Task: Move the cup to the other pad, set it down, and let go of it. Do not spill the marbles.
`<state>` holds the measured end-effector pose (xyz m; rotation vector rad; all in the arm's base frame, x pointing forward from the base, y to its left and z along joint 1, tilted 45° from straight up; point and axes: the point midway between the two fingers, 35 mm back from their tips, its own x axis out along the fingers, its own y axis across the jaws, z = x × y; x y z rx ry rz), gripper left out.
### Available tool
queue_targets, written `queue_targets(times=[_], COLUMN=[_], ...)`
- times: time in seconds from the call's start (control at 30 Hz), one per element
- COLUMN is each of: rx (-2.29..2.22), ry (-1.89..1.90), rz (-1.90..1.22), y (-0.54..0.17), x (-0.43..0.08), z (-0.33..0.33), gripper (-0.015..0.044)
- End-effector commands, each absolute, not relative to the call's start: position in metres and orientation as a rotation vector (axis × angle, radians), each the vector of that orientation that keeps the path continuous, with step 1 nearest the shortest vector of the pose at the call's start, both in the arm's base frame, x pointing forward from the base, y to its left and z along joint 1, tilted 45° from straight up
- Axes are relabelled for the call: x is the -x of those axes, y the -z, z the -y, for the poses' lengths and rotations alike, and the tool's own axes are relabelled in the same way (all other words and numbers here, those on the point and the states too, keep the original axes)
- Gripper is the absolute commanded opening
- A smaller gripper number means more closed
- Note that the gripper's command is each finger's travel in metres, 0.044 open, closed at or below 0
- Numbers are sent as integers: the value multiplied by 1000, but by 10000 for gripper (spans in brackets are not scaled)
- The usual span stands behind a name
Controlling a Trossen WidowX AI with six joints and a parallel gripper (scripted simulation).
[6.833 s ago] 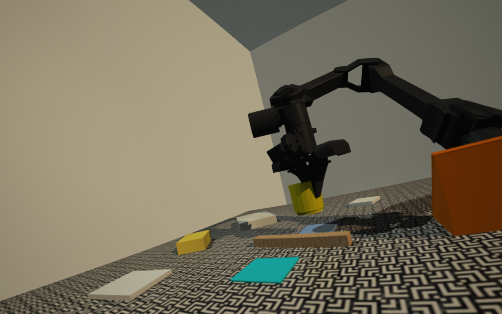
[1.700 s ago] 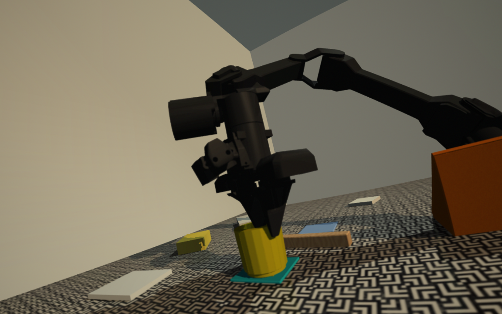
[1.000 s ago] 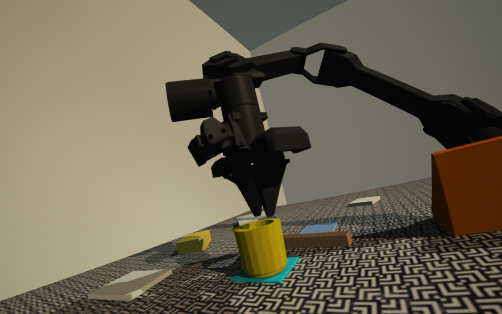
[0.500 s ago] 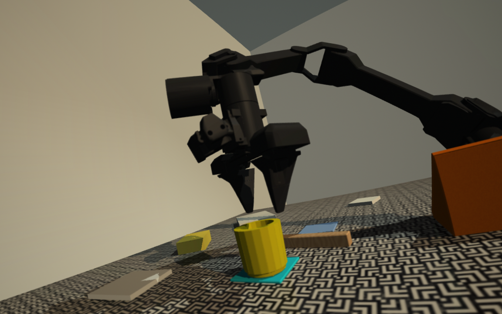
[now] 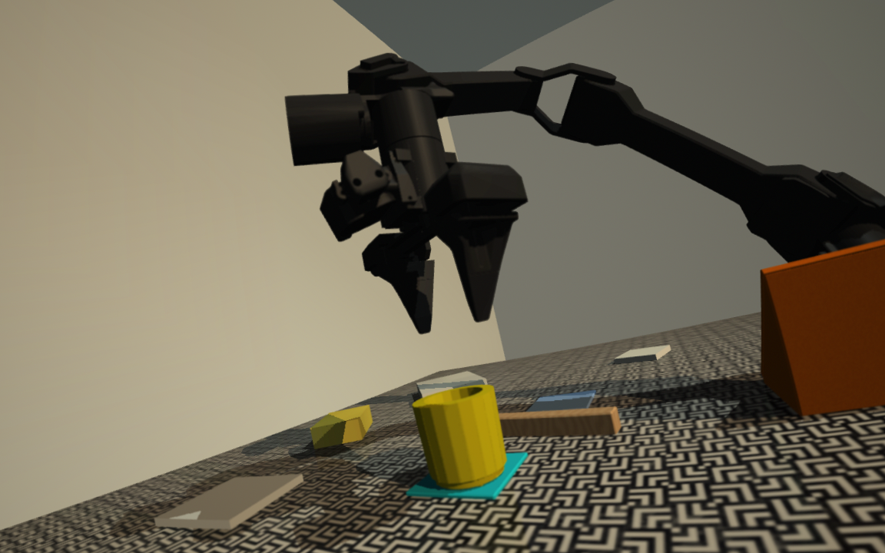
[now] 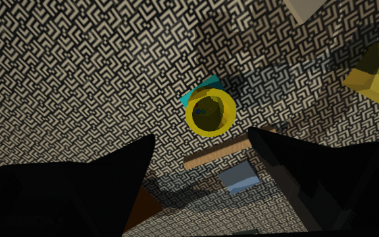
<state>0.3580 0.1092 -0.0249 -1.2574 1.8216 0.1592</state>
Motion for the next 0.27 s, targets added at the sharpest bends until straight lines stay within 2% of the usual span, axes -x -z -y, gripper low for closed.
queue_targets(times=[0.0, 0.23], rx=[1250, 1248], ry=[-160, -160], rz=[-1824, -1824], y=[17, 7], x=[-359, -361], z=[-118, -125], gripper=[440, 440])
